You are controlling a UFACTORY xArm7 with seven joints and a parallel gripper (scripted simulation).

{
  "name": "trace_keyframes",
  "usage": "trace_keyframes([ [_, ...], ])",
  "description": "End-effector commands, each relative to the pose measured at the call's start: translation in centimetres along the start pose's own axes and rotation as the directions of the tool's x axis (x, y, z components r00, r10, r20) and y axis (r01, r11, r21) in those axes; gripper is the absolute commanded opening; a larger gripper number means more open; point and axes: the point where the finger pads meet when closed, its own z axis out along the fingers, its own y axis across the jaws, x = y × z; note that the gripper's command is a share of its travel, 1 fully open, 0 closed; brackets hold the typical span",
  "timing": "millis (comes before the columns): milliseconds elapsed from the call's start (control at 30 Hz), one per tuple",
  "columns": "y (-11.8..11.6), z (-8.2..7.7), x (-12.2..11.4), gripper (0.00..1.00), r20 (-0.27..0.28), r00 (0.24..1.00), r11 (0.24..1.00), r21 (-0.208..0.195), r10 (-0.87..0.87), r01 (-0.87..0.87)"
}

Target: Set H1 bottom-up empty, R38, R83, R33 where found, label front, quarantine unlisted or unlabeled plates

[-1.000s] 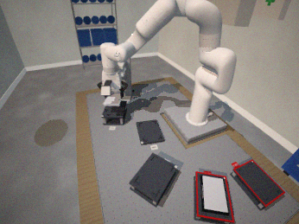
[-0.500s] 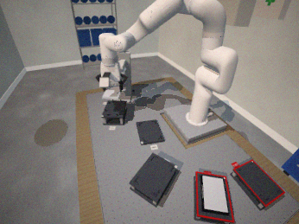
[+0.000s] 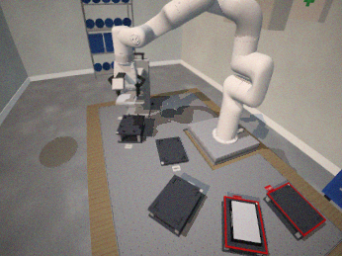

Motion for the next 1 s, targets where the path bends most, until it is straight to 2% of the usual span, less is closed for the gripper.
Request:
trace_keyframes([
  [0, 0.1, -0.9, 0.0, 0.0, 0.0, 1.0, 1.0, -0.004, 0.0, 0.0],
  [333, 0.1, -4.3, 0.0, 0.0, 0.0, 1.0, 1.0, -0.004, 0.0, 0.0],
  [567, 0.1, -4.4, 0.5, 0.0, 0.0, 0.999, 0.999, -0.004, 0.033, -0.033],
  [700, 0.1, -4.4, 2.2, 0.0, -0.001, 0.986, 0.986, -0.004, 0.166, -0.166],
  [967, 0.1, -4.4, 2.2, 0.0, -0.002, 0.908, 0.908, -0.003, 0.42, -0.42],
])
